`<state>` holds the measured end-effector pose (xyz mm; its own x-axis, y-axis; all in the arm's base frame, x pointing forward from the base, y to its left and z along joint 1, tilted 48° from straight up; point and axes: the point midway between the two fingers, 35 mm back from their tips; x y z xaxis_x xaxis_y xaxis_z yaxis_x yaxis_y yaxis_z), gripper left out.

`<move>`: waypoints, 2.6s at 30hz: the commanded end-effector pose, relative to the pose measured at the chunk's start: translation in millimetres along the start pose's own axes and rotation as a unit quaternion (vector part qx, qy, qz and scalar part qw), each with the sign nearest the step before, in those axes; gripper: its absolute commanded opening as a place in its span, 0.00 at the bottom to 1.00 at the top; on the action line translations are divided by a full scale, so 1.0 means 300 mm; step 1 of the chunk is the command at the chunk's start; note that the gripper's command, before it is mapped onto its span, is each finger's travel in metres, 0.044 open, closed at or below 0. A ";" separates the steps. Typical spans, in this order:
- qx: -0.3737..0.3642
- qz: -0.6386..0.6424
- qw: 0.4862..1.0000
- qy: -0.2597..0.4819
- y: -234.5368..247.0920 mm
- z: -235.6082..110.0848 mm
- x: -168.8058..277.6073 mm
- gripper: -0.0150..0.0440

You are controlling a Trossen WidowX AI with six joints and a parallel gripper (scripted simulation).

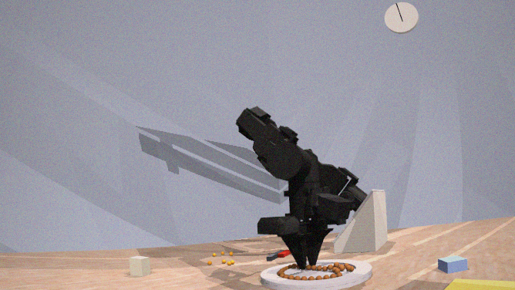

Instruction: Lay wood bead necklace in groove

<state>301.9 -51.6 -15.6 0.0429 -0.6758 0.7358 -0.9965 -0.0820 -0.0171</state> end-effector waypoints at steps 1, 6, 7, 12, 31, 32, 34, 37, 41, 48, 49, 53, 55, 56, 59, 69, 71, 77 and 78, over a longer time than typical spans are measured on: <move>-0.004 -0.006 1.000 0.002 0.010 0.011 -0.002 0.46; -0.001 -0.001 1.000 0.000 0.003 0.004 -0.001 0.32; -0.001 -0.001 1.000 0.000 0.003 0.004 -0.001 0.28; -0.001 -0.001 1.000 0.000 0.003 0.004 -0.001 0.25; -0.001 -0.001 1.000 0.000 0.003 0.004 -0.001 0.25; -0.001 -0.001 1.000 0.000 0.003 0.004 -0.001 0.25; -0.001 -0.001 1.000 0.000 0.003 0.004 -0.001 0.25; -0.001 -0.001 1.000 0.000 0.003 0.004 -0.001 0.25; -0.001 -0.001 1.000 0.000 0.003 0.004 -0.001 0.25; -0.001 -0.001 1.000 0.000 0.003 0.004 -0.001 0.25; -0.001 -0.001 1.000 0.000 0.003 0.004 -0.001 0.25; -0.001 -0.001 1.000 0.000 0.003 0.004 -0.001 0.25; -0.001 -0.001 1.000 0.000 0.003 0.004 -0.001 0.25; -0.002 -0.002 1.000 0.000 0.004 0.003 -0.001 0.25; -0.004 -0.005 1.000 0.002 0.009 -0.013 -0.002 0.25; -0.004 -0.006 1.000 0.002 0.064 -0.017 0.023 0.25; -0.004 -0.006 1.000 0.002 0.084 -0.017 0.031 0.25; -0.005 -0.006 1.000 0.002 0.146 -0.017 0.054 0.25; -0.005 -0.006 1.000 0.002 0.157 -0.017 0.058 0.25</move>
<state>266.2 -58.9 -2.9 0.0533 -0.6738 0.7370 -0.9965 -0.0833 -0.0041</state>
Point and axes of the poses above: the point midway between the two fingers, 35 mm back from their tips, its own z axis out along the fingers, its own y axis across the jaws, x = y × z, and after that the axes turned 14 degrees about -z, right-handed
